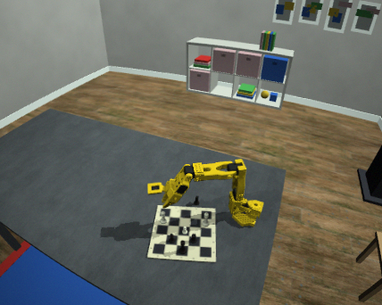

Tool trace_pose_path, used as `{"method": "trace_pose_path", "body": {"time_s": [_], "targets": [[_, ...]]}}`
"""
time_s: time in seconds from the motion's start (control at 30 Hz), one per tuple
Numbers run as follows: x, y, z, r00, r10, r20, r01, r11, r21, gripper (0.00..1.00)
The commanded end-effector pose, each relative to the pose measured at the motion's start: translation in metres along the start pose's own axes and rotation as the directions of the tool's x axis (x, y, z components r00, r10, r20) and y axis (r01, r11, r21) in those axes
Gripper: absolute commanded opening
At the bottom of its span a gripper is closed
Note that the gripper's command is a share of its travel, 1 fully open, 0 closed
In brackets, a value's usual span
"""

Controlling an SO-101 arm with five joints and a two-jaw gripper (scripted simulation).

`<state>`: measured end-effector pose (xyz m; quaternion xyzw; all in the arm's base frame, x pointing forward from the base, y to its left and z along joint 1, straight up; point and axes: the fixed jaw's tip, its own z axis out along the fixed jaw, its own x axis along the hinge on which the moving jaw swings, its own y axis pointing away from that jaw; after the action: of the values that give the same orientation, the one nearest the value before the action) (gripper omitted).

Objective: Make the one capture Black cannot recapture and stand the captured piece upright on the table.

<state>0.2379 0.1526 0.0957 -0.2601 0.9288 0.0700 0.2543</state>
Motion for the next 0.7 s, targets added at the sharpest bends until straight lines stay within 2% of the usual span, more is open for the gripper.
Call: {"method": "trace_pose_path", "body": {"time_s": [0.0,0.1,0.23,0.43,0.5,0.67], "targets": [[-0.002,-0.010,-0.006,0.999,0.039,0.012,-0.039,0.999,0.018,0.13],[0.001,-0.026,-0.008,0.996,0.086,0.003,-0.086,0.995,0.047,0.14],[0.010,-0.056,-0.013,0.983,0.181,-0.011,-0.179,0.978,0.104,0.16],[0.037,-0.113,-0.030,0.924,0.382,-0.022,-0.368,0.903,0.220,0.21],[0.037,-0.113,-0.030,0.924,0.382,-0.022,-0.368,0.903,0.220,0.21],[0.073,-0.157,-0.052,0.822,0.570,-0.009,-0.537,0.780,0.323,0.25]]}}
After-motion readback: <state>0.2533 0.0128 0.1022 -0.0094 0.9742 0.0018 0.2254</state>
